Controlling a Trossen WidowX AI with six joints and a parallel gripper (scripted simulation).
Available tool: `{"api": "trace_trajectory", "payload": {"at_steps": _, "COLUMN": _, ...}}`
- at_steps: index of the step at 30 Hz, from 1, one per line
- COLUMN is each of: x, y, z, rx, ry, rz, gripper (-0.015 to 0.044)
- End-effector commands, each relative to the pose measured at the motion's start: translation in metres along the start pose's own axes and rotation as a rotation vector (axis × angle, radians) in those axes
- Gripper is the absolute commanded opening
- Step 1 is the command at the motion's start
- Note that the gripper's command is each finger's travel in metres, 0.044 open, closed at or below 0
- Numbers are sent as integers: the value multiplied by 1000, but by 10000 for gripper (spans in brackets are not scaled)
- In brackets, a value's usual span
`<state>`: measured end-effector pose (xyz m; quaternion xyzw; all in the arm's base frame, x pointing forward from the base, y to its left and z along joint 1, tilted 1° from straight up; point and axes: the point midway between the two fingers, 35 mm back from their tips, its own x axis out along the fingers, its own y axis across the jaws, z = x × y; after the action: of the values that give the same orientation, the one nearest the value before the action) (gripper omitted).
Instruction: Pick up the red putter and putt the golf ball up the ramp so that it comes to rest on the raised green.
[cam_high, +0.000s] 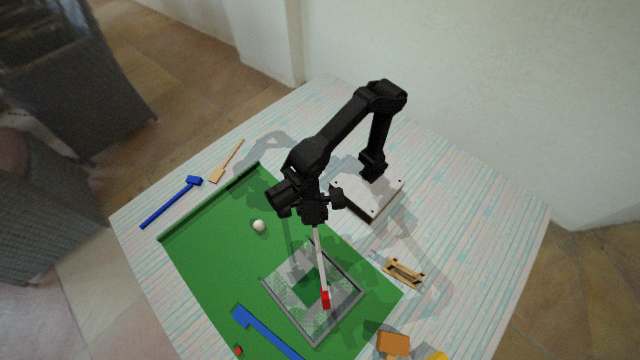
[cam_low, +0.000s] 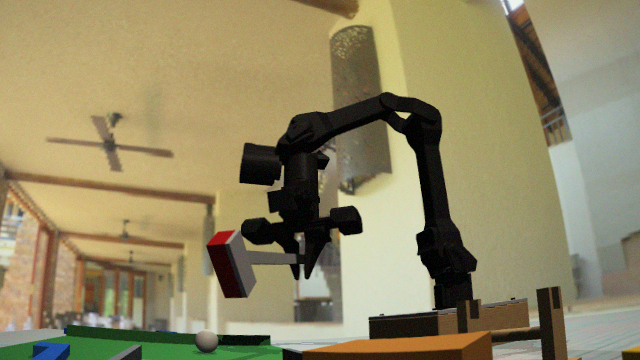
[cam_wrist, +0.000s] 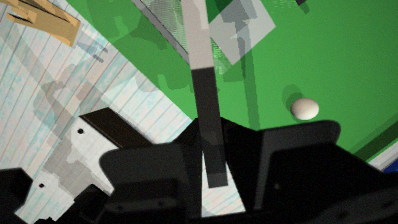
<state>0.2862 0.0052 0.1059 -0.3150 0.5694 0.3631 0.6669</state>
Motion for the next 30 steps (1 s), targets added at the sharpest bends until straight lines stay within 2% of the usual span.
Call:
{"api": "trace_trajectory", "payload": {"at_steps": 1, "x": -5, "y": -13, "z": -16, "rx": 99, "ry": 9, "rz": -16, "gripper": 0}}
{"api": "trace_trajectory", "payload": {"at_steps": 16, "x": -22, "y": -47, "z": -91, "rx": 458, "ry": 56, "rz": -62, "gripper": 0}}
{"api": "trace_trajectory", "payload": {"at_steps": 30, "x": -38, "y": -57, "z": -167, "rx": 793, "ry": 100, "rz": -97, "gripper": 0}}
